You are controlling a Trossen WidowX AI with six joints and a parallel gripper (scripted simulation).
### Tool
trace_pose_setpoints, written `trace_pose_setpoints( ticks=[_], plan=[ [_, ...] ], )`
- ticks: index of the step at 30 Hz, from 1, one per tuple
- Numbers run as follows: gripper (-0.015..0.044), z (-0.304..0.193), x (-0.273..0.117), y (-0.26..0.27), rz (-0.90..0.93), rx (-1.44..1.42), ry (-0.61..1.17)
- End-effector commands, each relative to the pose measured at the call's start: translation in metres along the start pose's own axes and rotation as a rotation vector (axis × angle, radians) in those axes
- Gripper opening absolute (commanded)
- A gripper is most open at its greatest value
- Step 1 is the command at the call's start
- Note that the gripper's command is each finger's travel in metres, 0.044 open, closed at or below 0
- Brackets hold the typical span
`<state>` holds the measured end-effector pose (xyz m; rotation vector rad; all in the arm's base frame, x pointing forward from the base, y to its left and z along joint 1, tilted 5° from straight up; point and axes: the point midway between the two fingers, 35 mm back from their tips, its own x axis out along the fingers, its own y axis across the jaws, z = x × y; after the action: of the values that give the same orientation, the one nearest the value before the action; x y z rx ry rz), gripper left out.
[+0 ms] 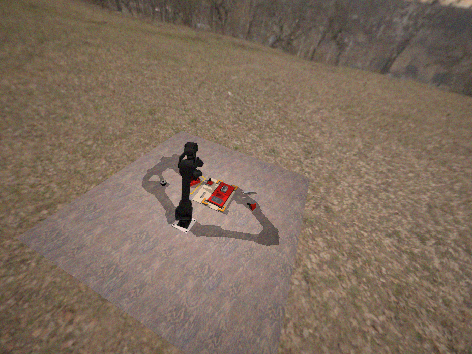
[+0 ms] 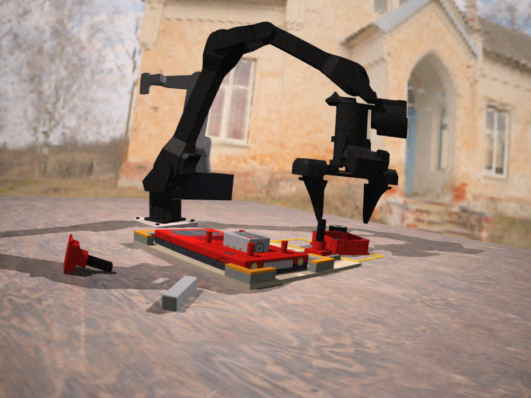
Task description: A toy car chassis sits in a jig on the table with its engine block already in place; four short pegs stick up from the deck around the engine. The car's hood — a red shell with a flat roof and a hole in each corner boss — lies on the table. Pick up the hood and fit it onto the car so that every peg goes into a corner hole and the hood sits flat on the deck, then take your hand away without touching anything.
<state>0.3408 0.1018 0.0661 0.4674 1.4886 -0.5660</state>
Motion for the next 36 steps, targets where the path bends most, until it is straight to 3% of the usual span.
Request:
trace_pose_setpoints(
  ticks=[1, 36],
  plan=[
    [0.0440, 0.000, 0.004, -0.001, -0.003, -0.003, -0.001],
    [0.0440, 0.000, 0.023, -0.001, -0.004, -0.003, -0.001]
  ],
)
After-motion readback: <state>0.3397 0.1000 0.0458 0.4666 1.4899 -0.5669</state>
